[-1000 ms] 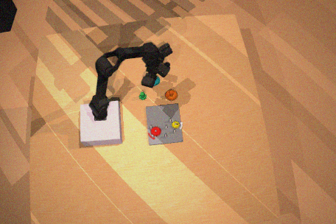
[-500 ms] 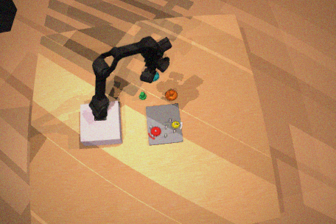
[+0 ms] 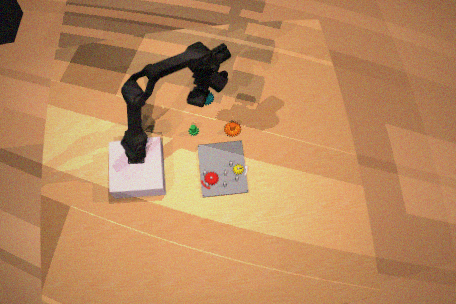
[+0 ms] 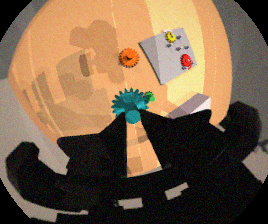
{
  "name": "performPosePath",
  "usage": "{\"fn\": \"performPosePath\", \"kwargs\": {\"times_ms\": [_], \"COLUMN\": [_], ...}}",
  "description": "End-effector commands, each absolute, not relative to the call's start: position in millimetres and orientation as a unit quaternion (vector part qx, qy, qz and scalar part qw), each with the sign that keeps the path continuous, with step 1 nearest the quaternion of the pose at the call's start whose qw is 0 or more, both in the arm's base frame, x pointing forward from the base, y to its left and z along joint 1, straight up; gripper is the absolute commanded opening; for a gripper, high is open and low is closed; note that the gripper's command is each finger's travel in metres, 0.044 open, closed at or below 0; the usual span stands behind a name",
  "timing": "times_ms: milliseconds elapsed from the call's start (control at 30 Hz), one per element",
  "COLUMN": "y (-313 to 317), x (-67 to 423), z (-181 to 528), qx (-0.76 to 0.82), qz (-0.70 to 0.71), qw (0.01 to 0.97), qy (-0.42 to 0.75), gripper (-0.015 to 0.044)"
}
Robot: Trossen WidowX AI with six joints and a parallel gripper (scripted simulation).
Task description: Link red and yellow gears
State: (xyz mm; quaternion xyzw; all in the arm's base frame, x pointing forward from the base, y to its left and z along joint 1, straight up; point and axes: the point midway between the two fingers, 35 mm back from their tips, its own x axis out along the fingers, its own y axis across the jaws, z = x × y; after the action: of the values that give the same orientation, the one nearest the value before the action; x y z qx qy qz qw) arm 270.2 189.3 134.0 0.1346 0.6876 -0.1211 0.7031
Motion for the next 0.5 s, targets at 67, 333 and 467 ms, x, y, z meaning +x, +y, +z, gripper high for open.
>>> {"fn": "performPosePath", "kwargs": {"times_ms": [67, 333, 467], "y": [186, 171, 162], "x": [271, 283, 289], "z": [138, 132, 130], "qx": [0.137, 0.140, 0.144], "qz": [-0.121, -0.124, -0.128], "qw": [0.703, 0.703, 0.703], "qy": [0.688, 0.686, 0.685], "gripper": [0.0000, 0.0000, 0.0000]}}
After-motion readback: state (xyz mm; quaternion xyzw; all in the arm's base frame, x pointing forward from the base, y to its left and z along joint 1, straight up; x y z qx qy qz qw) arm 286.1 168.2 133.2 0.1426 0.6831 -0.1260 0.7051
